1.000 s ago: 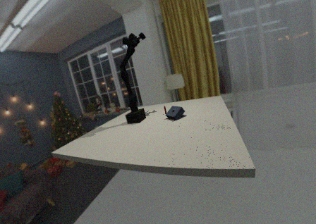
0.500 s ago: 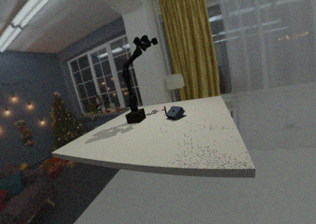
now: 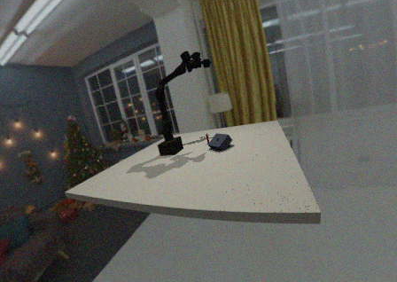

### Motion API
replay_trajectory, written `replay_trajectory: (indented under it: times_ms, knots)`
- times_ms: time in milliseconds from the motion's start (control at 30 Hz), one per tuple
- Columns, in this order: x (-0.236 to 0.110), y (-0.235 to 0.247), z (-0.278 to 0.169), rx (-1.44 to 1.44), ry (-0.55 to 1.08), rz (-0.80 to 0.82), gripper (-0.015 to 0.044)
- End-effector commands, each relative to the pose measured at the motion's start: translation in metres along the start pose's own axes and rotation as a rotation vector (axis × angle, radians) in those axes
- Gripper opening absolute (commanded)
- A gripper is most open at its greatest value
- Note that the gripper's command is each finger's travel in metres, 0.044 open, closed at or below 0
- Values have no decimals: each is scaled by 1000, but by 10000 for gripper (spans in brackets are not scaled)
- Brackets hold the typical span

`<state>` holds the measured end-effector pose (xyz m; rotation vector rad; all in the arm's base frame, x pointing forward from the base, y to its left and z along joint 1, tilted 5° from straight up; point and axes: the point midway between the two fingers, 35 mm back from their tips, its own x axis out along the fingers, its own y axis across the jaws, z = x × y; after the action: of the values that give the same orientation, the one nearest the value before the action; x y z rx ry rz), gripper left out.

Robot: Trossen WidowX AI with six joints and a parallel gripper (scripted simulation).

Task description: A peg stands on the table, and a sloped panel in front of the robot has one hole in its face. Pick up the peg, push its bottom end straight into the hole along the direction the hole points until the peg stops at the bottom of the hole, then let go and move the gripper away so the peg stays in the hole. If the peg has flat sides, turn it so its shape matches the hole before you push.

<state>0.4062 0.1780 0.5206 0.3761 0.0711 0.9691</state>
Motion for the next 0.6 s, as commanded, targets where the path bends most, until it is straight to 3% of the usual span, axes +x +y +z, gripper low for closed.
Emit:
replay_trajectory:
  times_ms: [0, 567]
  knots:
    - [7, -28, -30, 60, 61, -79, 440]
    - [6, -108, -160, 213, 338, -378, 440]
